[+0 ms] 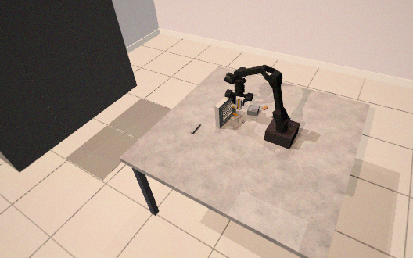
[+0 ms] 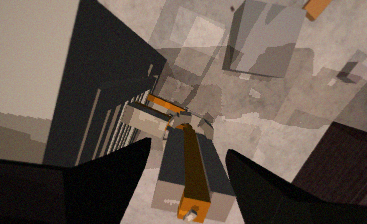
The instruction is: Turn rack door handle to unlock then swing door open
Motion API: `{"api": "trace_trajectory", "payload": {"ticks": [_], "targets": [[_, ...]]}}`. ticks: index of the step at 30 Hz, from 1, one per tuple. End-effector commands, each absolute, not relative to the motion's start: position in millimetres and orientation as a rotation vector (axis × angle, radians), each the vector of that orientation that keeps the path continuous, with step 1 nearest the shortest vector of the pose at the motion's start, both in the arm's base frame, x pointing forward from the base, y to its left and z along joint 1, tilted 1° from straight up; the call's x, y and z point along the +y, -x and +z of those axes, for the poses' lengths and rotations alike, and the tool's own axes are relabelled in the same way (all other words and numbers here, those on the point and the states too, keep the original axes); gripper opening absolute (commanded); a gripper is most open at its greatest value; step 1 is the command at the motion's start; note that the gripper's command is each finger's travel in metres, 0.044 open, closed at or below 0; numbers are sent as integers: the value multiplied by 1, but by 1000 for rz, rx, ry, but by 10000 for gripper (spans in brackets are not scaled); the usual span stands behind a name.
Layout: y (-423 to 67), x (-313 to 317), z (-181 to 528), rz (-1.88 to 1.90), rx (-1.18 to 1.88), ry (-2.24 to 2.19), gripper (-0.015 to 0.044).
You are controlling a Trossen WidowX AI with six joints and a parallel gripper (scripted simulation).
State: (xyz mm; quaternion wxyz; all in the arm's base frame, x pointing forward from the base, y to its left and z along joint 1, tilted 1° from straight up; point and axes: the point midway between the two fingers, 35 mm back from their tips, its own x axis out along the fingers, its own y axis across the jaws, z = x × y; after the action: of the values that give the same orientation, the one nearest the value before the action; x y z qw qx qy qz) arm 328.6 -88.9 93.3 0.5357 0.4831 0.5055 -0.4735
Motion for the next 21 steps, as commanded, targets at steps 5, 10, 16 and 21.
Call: {"api": "trace_trajectory", "payload": {"ticks": [5,10,16,21], "targets": [[-329,-88,93,-842,1352,-854,288],[-329,-88,93,-658,1422,-661,288],[-329,-88,93,-434,1483,-426,288],[-329,-88,93,-245,1514,-230,288]]}}
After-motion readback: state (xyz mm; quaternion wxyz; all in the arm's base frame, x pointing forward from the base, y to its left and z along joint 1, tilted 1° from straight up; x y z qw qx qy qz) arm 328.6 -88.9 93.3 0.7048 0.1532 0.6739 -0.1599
